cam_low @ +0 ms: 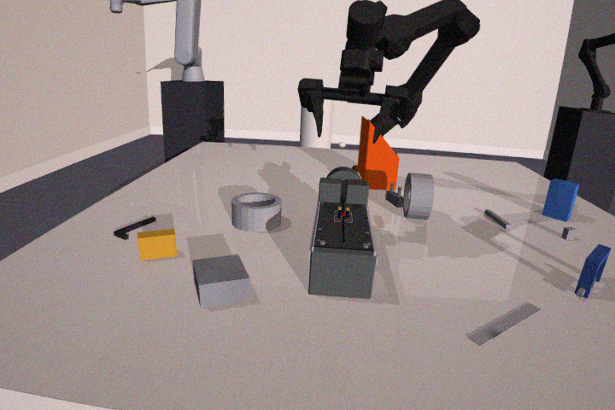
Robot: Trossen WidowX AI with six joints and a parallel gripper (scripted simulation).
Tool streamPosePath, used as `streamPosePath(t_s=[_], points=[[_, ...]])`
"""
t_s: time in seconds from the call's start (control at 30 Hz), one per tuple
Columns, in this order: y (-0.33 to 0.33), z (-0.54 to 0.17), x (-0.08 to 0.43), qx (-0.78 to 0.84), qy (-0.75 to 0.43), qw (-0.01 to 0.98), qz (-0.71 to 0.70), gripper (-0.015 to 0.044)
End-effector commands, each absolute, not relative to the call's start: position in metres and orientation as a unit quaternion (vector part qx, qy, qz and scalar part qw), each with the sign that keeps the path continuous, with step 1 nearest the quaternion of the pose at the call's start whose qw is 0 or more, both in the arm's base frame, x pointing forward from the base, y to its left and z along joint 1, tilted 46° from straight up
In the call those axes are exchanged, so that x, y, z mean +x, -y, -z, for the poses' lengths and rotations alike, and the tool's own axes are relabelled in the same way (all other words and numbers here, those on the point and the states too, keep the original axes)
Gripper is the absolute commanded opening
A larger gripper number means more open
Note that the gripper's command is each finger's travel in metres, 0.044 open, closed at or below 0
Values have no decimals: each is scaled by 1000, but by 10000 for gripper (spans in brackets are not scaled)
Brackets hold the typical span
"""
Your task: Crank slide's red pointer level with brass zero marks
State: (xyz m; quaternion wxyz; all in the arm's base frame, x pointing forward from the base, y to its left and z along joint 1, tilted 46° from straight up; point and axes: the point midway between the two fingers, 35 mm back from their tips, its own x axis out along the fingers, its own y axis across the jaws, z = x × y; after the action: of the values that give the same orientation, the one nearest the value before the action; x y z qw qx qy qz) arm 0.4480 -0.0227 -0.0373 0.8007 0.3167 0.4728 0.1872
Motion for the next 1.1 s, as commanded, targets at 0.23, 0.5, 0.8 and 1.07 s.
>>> streamPosePath(t_s=[0.23,0.5,0.8,1.07], points=[[33,26,397,319,-453,807,-204,440],[34,20,357,319,-434,814,-215,440],[30,14,320,319,-414,822,-224,440],[19,28,318,319,-415,822,-224,440]])
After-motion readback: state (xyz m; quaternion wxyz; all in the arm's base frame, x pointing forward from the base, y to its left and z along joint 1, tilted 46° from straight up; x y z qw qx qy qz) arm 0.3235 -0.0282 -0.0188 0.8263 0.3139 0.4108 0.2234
